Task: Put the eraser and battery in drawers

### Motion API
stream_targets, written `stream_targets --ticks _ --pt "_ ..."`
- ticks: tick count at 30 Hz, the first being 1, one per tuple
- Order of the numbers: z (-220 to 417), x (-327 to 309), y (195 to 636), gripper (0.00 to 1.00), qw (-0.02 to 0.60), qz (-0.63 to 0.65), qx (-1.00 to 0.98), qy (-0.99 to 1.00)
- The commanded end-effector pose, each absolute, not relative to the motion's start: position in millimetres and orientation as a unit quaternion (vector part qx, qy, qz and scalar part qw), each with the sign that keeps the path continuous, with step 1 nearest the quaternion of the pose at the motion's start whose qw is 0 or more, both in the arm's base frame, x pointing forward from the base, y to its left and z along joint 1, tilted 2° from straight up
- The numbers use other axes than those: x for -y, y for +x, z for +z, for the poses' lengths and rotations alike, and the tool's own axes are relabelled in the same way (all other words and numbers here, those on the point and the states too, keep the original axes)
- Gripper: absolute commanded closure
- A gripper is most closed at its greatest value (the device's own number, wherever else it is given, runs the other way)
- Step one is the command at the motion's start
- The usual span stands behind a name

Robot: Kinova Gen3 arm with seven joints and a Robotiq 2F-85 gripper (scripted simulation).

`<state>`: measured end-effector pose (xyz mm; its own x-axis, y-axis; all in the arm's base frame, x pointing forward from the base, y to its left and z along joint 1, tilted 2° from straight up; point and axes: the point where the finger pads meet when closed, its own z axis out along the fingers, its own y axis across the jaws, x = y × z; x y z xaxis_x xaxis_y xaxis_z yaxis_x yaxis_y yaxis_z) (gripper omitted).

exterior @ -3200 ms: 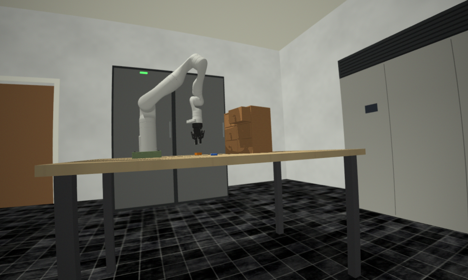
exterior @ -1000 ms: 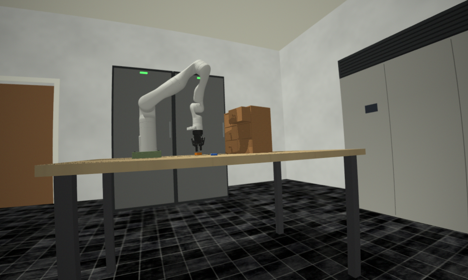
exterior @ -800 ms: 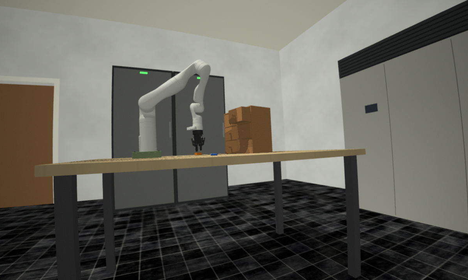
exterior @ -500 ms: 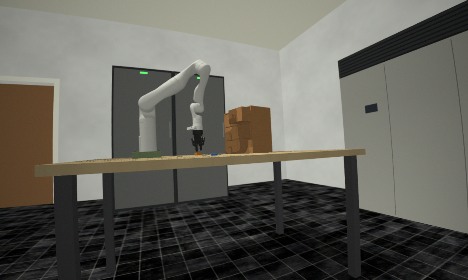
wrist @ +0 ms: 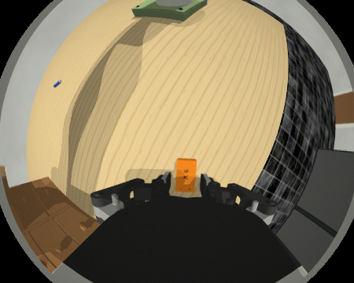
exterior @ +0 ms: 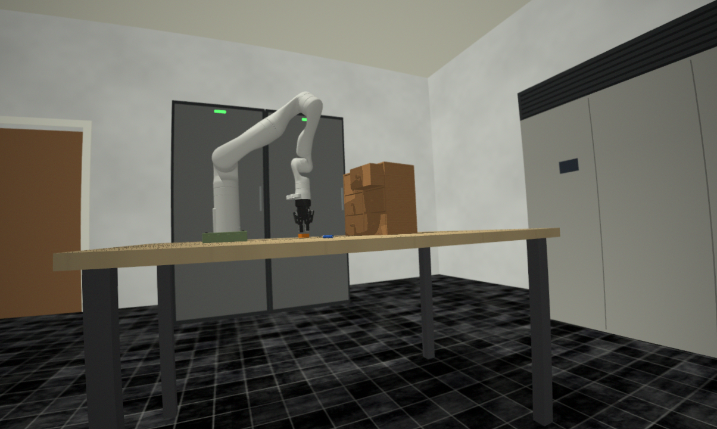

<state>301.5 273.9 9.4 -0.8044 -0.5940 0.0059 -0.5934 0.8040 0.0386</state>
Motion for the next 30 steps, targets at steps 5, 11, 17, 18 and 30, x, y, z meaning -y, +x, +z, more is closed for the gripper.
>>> stream_targets --ticks 5,11,17,18,30 --pt "-2 -274 301 0.58 0.009 -0.017 0.95 0.313" --pt "-11 -275 301 0.58 0.009 -0.017 0.95 0.313" --pt "-14 -275 301 0.58 0.009 -0.017 0.95 0.313" --pt "-14 -275 301 0.58 0.009 -0.017 0.95 0.313" --pt "-14 -275 301 0.58 0.009 -0.017 0.95 0.313"
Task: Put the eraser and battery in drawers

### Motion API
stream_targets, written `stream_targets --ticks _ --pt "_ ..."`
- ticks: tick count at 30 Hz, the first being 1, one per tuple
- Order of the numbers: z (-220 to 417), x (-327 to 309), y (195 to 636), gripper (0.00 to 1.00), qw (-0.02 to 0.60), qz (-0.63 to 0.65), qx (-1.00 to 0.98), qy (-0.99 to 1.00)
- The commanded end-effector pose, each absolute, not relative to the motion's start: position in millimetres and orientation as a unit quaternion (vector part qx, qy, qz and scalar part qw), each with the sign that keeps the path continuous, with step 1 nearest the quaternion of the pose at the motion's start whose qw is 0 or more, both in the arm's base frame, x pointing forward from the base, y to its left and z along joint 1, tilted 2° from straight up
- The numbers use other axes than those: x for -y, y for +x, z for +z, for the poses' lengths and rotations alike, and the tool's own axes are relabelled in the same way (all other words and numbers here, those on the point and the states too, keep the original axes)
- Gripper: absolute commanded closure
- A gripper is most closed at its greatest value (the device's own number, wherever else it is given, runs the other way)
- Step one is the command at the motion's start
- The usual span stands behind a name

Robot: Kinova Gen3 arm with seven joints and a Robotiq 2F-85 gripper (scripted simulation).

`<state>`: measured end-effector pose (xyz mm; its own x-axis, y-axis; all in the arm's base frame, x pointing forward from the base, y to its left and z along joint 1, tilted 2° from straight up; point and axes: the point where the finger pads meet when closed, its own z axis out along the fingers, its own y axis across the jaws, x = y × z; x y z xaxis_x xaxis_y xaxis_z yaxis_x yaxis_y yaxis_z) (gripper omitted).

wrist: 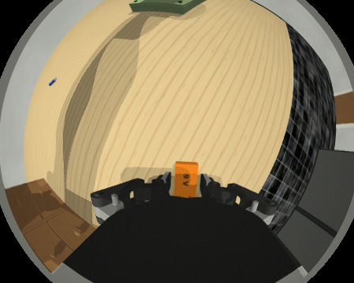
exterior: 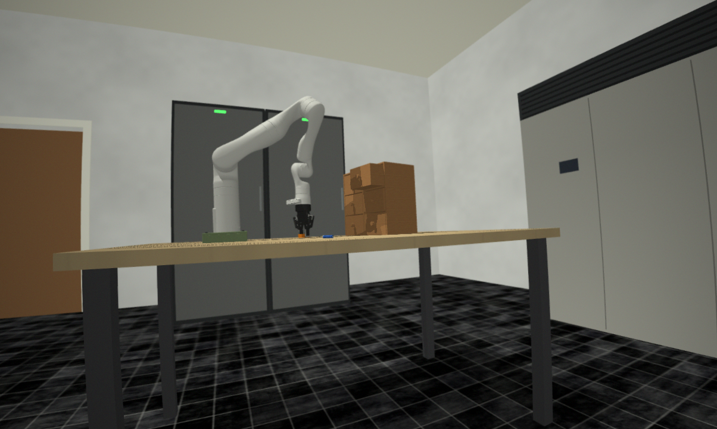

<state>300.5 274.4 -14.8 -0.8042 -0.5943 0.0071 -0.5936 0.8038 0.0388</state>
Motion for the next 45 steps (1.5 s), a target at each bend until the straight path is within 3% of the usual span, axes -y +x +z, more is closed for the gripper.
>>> stream_targets --ticks 1,6,7,32,45 --pt "-14 -275 301 0.58 0.009 -0.017 0.95 0.313" --pt "-14 -275 301 0.58 0.009 -0.017 0.95 0.313" --pt "-14 -275 301 0.77 0.009 -0.017 0.95 0.313" --pt "-11 -275 301 0.77 0.009 -0.017 0.95 0.313" --pt "67 -272 303 0.77 0.009 -0.017 0.95 0.313"
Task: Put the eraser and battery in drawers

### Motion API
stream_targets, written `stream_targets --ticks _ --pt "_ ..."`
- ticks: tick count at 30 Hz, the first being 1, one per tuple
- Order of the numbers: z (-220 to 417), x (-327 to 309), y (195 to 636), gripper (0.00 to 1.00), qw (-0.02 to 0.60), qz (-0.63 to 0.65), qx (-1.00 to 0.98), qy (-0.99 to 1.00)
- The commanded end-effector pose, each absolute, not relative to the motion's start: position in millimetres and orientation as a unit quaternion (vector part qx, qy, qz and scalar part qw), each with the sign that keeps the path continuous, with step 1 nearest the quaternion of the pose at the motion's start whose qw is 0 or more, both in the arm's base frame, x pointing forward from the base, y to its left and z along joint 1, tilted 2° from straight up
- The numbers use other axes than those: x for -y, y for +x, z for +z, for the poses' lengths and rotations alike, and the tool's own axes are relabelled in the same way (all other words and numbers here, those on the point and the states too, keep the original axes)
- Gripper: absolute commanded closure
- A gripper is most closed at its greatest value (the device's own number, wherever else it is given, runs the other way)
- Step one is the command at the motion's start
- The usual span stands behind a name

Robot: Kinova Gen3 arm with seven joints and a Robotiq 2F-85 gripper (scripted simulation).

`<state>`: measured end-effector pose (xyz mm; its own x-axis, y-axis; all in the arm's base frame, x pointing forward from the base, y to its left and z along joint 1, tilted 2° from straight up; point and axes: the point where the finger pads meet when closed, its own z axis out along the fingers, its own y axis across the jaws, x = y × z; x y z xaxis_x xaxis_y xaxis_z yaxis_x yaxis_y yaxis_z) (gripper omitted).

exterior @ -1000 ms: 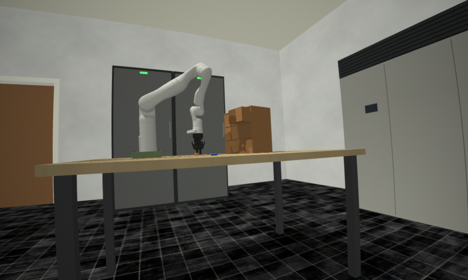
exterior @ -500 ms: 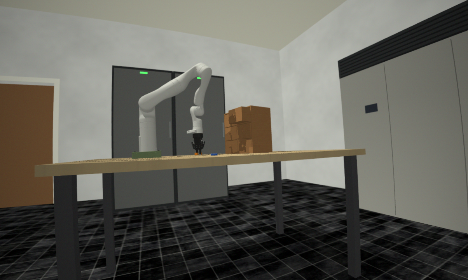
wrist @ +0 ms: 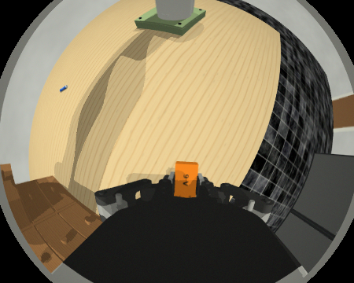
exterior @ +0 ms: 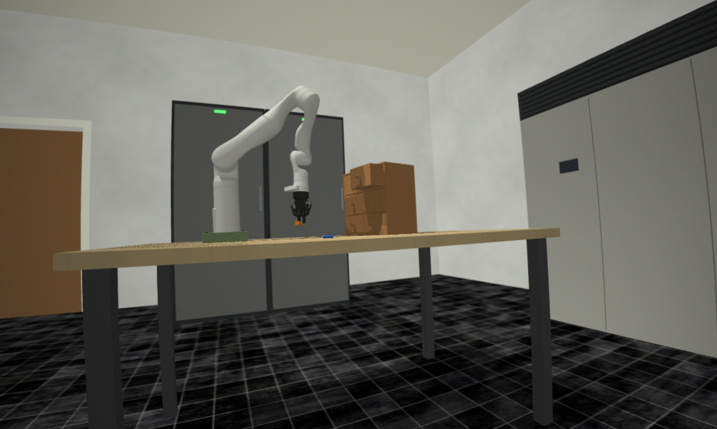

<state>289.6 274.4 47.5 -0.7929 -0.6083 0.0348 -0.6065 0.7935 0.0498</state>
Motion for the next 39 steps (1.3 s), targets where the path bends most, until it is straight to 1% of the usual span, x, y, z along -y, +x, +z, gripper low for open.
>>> stream_targets --ticks 1,7,20,29,32,36,39 --pt "67 -272 303 0.77 0.009 -0.017 0.95 0.313" --pt "84 -272 304 0.77 0.009 -0.017 0.95 0.313" --pt "86 -268 307 0.77 0.009 -0.017 0.95 0.311" --pt "84 -226 342 0.77 0.009 -0.017 0.957 0.288" --pt "82 -200 359 0.77 0.009 -0.016 0.961 0.276" --pt "82 -200 359 0.77 0.009 -0.016 0.961 0.276" --pt "81 -169 376 0.77 0.009 -0.016 0.965 0.262"
